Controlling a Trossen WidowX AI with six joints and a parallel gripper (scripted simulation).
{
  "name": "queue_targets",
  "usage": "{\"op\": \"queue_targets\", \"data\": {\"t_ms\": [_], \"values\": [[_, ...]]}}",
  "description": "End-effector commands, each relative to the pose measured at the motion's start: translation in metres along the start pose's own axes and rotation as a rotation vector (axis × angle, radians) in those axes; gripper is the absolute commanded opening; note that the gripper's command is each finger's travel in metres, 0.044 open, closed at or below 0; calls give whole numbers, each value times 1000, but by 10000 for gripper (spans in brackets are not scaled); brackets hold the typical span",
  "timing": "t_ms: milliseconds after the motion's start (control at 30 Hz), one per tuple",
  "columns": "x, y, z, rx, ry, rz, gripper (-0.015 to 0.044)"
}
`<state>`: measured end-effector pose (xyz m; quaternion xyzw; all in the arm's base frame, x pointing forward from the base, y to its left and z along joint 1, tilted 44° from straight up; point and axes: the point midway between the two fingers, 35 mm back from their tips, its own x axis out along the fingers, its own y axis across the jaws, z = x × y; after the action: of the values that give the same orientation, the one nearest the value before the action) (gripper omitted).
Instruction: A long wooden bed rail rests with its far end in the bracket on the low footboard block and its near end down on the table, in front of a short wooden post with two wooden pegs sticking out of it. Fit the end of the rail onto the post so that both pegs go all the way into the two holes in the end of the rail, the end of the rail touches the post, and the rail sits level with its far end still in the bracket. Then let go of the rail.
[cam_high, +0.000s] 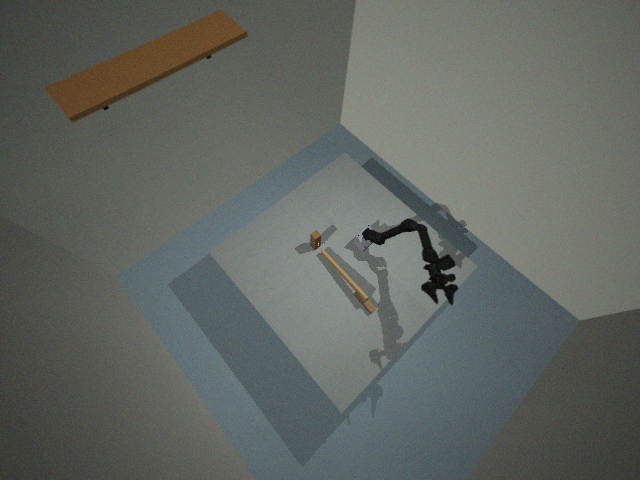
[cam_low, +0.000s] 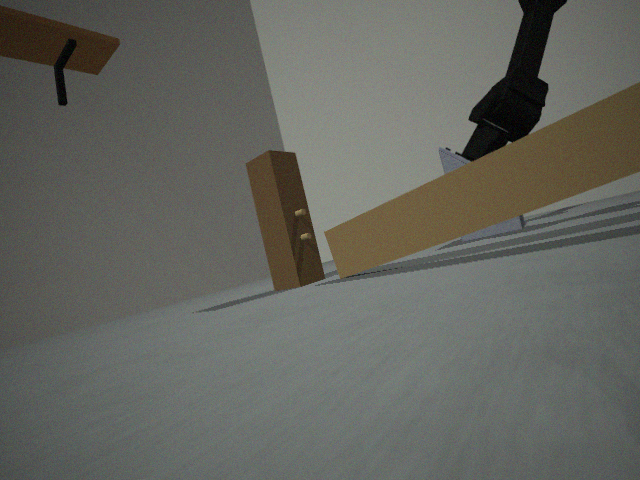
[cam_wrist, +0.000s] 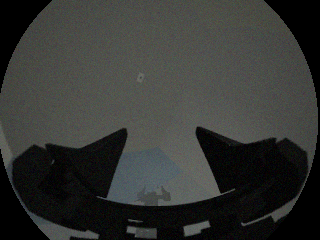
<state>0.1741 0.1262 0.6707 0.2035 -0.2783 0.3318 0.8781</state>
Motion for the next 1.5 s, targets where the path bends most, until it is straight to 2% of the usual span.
{"op": "queue_targets", "data": {"t_ms": [0,100,367,733,1033,1267,1467], "values": [[16,-21,-46,-95,112,-43,440],[26,-51,-76,-96,157,-135,440],[31,-112,-164,-339,415,-186,440],[-11,-223,-284,-610,842,-180,440],[-100,-313,-380,-730,1268,-29,440],[-198,-361,-435,-692,1539,180,440],[-293,-377,-468,-561,1676,407,440]]}}
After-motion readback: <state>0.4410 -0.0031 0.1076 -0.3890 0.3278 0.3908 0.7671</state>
